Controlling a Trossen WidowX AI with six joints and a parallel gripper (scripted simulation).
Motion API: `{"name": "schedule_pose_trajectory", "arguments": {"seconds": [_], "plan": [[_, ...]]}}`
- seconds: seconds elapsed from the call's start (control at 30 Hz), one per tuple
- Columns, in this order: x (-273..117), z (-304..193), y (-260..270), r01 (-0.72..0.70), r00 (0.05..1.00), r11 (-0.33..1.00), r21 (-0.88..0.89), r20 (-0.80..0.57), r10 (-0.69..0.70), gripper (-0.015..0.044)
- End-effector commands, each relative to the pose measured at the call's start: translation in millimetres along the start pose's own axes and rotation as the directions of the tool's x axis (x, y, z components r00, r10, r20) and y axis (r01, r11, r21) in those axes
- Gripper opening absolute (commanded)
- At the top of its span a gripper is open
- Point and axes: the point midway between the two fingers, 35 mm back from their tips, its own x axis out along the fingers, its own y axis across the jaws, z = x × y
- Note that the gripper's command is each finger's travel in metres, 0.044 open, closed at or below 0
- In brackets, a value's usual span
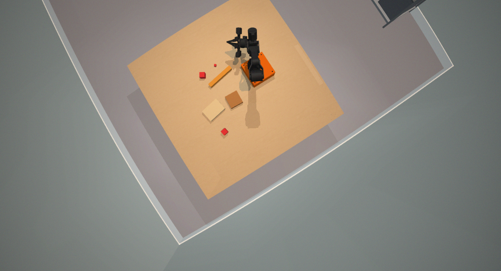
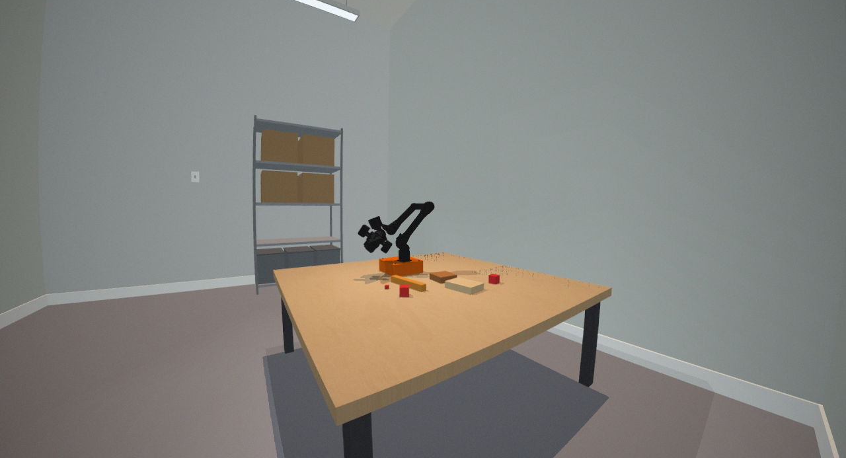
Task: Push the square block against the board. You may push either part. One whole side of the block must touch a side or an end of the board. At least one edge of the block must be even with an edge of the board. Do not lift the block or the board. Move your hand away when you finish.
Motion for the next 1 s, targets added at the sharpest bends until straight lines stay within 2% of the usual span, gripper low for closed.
{"name": "schedule_pose_trajectory", "arguments": {"seconds": [0.0, 0.5, 0.97], "plan": [[6.3, 0.0, -0.3, 0.024, 1.000, 0.999, -0.046, 0.006, -0.024, 0.0000], [32.3, -3.5, -9.8, 0.137, 0.990, 0.959, -0.247, 0.024, -0.136, 0.0000], [59.0, -9.1, -26.5, 0.257, 0.963, 0.847, -0.465, 0.047, -0.266, 0.0000]]}}
